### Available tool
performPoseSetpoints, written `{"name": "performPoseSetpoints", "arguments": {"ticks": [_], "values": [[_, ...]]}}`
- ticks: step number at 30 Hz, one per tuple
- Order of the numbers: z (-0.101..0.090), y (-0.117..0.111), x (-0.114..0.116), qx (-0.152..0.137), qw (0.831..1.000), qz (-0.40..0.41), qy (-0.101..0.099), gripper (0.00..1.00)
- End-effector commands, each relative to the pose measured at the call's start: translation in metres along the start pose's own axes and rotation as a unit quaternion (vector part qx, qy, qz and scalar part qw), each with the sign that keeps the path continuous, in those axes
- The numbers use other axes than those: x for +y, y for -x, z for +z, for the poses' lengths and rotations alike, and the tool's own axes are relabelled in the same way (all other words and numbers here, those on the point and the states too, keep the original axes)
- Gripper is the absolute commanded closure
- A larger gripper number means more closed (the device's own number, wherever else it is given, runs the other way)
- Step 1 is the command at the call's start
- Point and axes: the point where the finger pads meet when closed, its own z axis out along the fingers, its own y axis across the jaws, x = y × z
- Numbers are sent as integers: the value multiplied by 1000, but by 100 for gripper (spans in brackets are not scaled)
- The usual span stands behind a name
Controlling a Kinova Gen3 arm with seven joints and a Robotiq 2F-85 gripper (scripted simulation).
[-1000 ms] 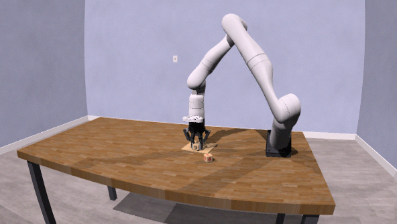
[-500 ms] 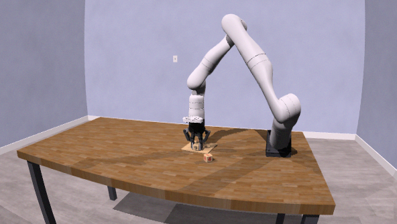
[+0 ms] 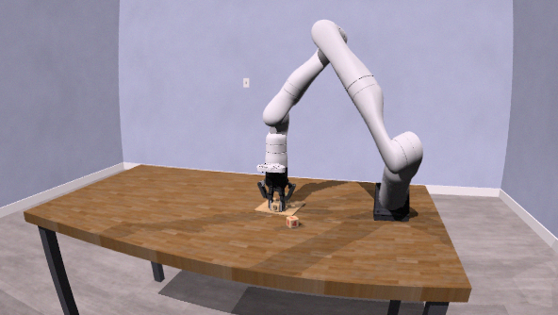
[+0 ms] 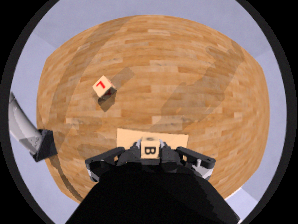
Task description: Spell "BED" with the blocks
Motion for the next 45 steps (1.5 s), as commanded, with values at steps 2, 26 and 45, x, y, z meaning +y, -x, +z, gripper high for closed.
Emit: {"name": "performPoseSetpoints", "arguments": {"ticks": [2, 26, 45], "values": [[-1, 0, 0, 0, 1000, 0, 1, 74], [-1, 0, 0, 0, 1000, 0, 1, 58], [-9, 0, 0, 0, 1000, 0, 1, 54]]}}
